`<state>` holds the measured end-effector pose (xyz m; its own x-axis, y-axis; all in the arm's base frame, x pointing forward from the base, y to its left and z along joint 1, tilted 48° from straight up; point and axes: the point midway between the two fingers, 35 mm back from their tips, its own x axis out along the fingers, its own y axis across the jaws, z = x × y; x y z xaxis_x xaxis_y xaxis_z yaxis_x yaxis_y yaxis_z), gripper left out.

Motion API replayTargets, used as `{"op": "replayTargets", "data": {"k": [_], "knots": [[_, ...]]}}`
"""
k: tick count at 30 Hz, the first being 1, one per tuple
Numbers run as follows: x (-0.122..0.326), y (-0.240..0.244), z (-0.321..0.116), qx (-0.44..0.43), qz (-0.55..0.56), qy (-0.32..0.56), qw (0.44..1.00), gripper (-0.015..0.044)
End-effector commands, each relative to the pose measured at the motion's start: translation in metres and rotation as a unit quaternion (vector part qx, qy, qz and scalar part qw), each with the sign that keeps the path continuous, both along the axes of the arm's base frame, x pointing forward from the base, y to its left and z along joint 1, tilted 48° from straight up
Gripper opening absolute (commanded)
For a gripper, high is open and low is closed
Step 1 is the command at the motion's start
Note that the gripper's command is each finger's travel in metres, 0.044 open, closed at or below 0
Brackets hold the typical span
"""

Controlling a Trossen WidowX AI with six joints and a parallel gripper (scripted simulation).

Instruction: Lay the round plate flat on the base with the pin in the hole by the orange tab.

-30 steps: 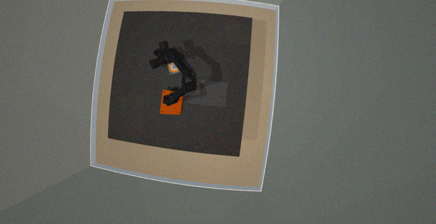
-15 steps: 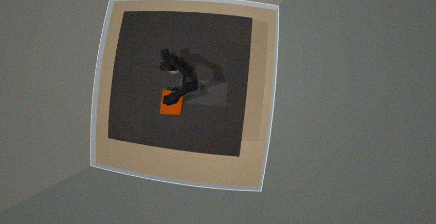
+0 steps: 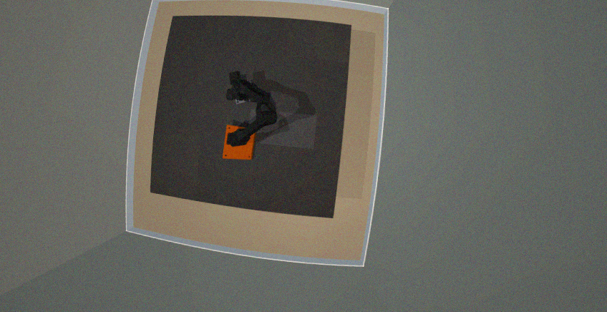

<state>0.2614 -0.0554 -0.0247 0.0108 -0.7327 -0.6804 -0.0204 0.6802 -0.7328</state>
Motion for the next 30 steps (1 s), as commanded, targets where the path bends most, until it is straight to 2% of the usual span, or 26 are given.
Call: {"op": "replayTargets", "data": {"k": [1,30], "knots": [[-0.001,-0.004,-0.003,-0.002,0.002,0.002,1.000,0.0000],[0.022,-0.015,0.008,-0.002,0.002,0.002,1.000,0.0000]]}}
